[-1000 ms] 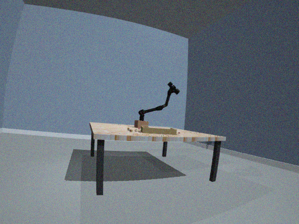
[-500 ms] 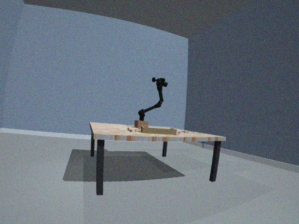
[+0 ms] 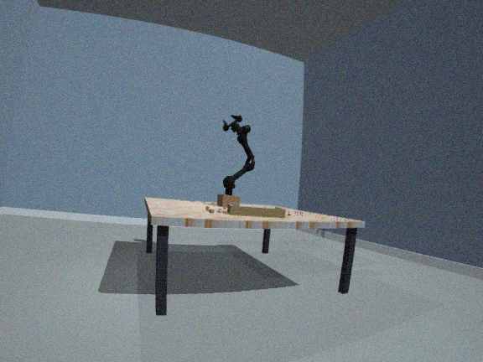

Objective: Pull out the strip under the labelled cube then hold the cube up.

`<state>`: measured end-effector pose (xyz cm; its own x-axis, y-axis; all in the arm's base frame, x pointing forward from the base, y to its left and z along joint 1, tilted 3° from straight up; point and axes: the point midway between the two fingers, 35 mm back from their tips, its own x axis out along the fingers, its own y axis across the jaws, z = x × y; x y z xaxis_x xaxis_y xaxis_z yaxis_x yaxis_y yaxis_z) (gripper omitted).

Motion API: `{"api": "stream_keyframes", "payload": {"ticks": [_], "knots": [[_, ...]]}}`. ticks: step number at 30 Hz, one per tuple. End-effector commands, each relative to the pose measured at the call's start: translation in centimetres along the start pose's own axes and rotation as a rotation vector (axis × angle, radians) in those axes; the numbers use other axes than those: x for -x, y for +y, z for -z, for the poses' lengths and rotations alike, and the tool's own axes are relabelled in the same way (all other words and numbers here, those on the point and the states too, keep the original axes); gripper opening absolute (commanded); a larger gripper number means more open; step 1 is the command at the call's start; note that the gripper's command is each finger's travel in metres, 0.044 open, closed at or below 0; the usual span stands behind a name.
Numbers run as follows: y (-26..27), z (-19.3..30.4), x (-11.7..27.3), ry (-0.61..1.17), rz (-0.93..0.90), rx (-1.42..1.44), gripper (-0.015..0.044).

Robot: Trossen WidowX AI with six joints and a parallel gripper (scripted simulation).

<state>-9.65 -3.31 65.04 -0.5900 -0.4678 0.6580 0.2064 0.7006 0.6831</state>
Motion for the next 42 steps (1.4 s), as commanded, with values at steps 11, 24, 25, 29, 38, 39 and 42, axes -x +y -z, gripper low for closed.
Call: {"api": "stream_keyframes", "payload": {"ticks": [11,24,25,29,38,39,42], "knots": [[-12.5,13.9,3.4,0.548,0.163,0.244,0.0400],[-21.8,26.1,19.4,1.266,0.107,0.491,0.0400],[-22.2,26.7,21.1,1.323,0.091,0.504,0.0400],[-23.7,28.1,27.8,1.549,0.010,0.549,0.0400],[-25.8,26.5,43.3,2.036,-0.276,0.620,0.0400],[-25.9,25.9,44.9,2.087,-0.316,0.623,0.0400],[-26.3,23.7,49.7,2.238,-0.446,0.623,0.0400]]}}
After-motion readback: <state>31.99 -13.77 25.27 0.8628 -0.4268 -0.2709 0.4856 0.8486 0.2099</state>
